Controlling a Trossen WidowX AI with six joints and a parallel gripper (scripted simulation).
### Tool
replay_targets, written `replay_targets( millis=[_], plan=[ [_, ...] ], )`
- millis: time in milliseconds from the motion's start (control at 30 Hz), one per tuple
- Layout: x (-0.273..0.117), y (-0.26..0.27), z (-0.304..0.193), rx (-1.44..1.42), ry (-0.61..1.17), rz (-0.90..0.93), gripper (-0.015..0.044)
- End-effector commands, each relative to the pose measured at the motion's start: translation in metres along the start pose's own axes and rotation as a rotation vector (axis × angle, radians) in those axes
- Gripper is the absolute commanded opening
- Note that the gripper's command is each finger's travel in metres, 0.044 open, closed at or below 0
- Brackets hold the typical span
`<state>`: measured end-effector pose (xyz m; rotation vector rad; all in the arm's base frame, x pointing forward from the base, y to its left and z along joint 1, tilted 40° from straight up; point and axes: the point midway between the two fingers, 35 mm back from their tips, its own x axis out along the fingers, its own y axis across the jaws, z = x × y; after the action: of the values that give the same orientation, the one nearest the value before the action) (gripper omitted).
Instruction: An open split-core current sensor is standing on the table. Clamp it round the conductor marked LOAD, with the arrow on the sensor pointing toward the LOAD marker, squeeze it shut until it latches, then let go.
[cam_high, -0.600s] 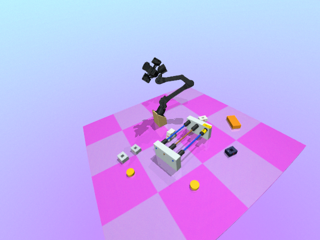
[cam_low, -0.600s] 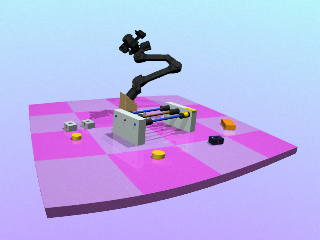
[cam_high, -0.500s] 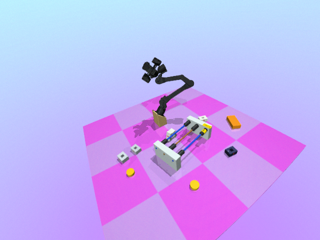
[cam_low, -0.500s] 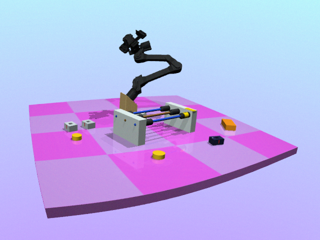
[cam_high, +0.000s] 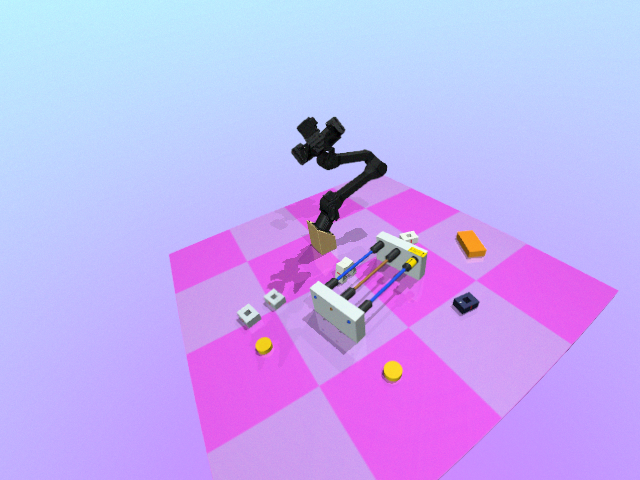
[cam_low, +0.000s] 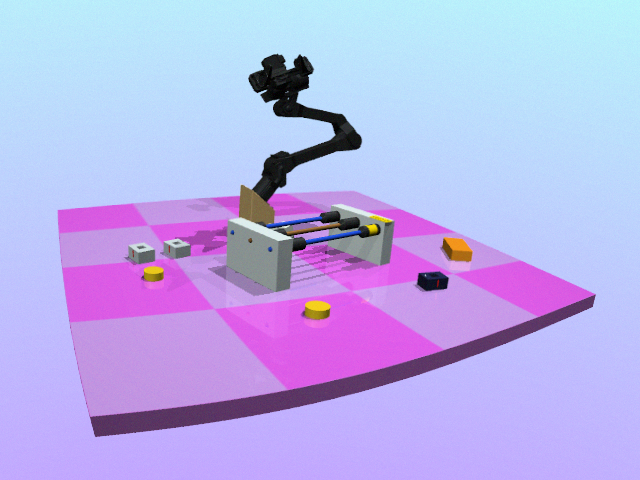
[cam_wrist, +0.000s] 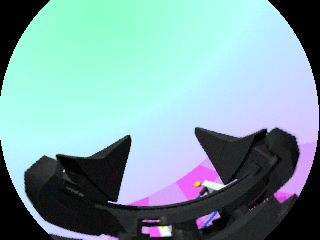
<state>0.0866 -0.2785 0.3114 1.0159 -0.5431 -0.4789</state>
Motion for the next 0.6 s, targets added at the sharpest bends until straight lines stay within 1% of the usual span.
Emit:
replay_targets(
  millis=[0, 167, 300, 433, 567],
  plan=[
    [0.03, 0.018, -0.032, -0.11, 0.06, 0.056, 0.044],
    [0.058, 0.038, -0.076, -0.228, 0.131, 0.112, 0.044],
    [0.073, 0.057, -0.116, -0.328, 0.189, 0.155, 0.044],
    [0.079, 0.076, -0.158, -0.435, 0.249, 0.201, 0.044],
    [0.077, 0.096, -0.2, -0.549, 0.31, 0.251, 0.044]
  ],
)
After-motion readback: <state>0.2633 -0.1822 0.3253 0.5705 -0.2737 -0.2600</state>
